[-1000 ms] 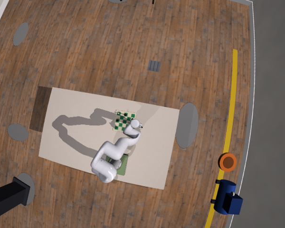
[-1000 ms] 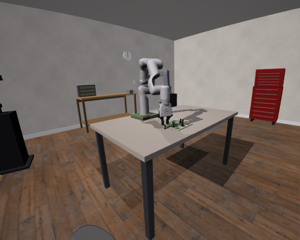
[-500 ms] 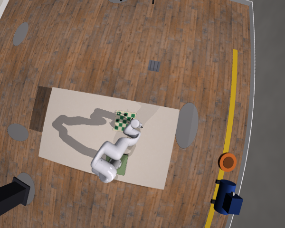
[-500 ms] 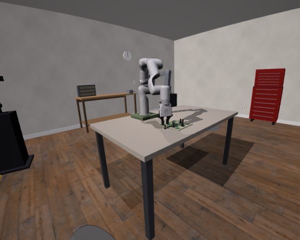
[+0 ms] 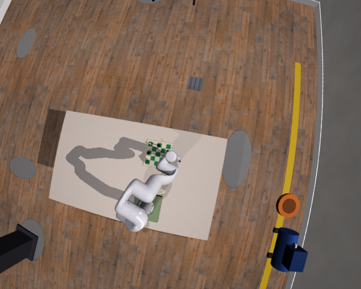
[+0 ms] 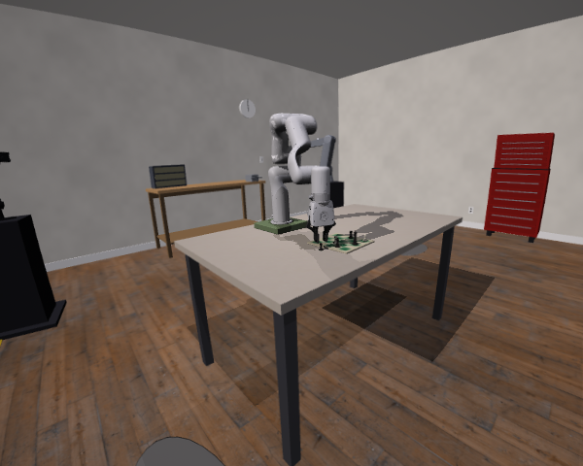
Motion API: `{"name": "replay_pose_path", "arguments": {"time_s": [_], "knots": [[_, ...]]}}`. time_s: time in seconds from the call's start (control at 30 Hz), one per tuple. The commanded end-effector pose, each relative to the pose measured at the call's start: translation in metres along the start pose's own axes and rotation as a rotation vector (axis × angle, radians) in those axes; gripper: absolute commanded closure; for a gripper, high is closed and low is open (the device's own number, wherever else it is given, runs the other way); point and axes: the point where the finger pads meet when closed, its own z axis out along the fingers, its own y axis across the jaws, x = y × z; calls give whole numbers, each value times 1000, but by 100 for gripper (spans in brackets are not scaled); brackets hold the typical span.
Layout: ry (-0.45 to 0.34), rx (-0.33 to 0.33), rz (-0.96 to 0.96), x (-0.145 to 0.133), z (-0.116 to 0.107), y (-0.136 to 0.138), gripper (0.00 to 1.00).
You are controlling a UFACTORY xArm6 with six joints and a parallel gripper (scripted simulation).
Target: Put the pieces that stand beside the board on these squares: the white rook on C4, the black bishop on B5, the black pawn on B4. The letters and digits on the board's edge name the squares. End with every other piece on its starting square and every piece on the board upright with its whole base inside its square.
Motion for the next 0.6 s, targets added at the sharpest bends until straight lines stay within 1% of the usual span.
{"name": "replay_pose_path", "arguments": {"time_s": [0.0,0.57], "knots": [[-4,0,0,-2,-2,0,66],[-4,0,0,-2,1,0,66]]}}
